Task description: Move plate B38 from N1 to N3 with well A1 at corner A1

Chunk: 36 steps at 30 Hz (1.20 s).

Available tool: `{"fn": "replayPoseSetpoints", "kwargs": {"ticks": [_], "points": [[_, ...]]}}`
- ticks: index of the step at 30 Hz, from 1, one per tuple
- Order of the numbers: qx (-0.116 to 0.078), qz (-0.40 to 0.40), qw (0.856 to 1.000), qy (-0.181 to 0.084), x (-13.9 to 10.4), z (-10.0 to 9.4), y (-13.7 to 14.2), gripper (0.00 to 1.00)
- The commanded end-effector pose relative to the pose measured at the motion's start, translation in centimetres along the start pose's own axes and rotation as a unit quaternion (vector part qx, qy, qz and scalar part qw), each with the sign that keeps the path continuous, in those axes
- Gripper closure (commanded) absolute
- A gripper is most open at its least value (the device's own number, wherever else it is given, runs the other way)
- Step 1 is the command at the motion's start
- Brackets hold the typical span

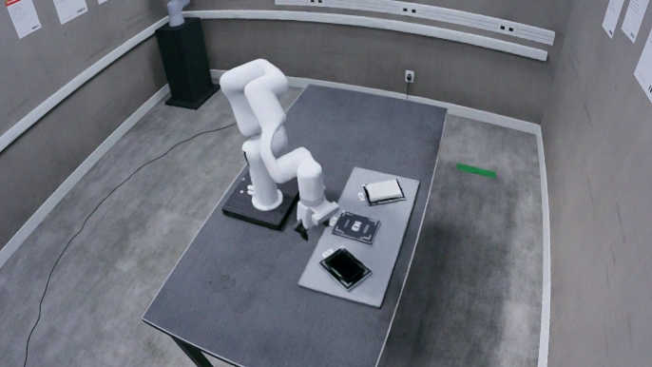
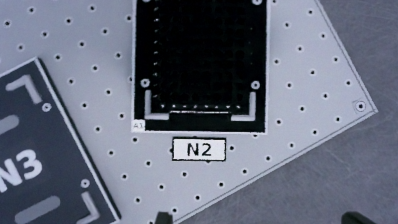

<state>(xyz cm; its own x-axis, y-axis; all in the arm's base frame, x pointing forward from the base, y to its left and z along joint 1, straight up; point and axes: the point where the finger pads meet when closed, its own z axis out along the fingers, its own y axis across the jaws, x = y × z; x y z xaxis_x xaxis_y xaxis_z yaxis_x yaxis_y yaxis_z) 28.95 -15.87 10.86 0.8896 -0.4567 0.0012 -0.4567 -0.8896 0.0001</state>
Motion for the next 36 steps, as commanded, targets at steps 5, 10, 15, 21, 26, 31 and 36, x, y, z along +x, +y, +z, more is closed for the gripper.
{"fn": "replayPoseSetpoints", "kwargs": {"ticks": [5,10,15,21,26,31,36], "points": [[0.002,-0.094,0.996,0.002,-0.8,-0.1,-2.7,0.00],[0.002,-0.177,0.984,0.002,-1.5,-0.1,-5.1,0.00],[0.002,-0.258,0.966,0.002,-2.3,-0.1,-7.5,0.00],[0.002,-0.322,0.947,0.002,-2.9,-0.1,-9.4,0.00],[0.002,-0.400,0.917,0.002,-3.6,-0.1,-11.8,0.00],[0.002,-0.475,0.880,0.002,-4.4,-0.1,-14.2,0.00],[0.002,-0.498,0.867,0.002,-4.9,-0.2,-15.6,0.00]]}}
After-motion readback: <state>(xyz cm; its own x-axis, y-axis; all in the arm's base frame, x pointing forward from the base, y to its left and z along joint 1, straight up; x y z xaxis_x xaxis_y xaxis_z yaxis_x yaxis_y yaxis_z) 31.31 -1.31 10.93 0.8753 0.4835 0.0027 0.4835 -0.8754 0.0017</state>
